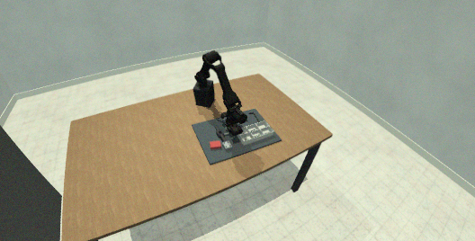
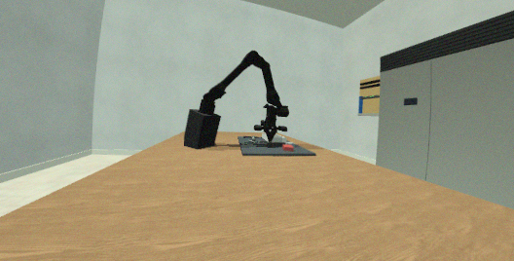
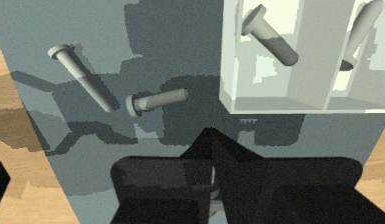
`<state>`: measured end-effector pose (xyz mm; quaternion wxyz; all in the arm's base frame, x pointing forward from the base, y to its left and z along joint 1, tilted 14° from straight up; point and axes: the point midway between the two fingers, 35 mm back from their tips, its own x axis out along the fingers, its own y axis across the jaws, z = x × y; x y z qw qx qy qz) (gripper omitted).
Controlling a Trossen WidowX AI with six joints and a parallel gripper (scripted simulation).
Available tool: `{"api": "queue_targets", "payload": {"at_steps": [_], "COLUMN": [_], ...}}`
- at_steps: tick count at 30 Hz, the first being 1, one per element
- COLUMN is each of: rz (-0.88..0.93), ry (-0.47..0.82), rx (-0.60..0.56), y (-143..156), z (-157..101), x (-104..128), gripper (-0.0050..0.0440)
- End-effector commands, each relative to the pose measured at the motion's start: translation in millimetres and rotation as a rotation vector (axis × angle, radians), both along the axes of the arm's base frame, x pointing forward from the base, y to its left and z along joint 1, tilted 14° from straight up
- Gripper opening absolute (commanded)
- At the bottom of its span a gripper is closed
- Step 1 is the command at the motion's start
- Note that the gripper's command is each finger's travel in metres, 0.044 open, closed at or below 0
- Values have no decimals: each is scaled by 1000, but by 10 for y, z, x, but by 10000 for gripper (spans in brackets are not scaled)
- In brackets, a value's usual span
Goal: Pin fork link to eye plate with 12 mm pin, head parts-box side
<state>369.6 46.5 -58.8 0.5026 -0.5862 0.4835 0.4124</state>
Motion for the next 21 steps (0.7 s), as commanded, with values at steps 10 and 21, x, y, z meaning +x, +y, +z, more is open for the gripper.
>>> {"api": "queue_targets", "payload": {"at_steps": [10,21], "rz": [4,4], "ry": [2,2], "rx": [0,0], "y": [-46,-82], "z": [-2,3], "x": [-3,-3], "gripper": [0,0]}}
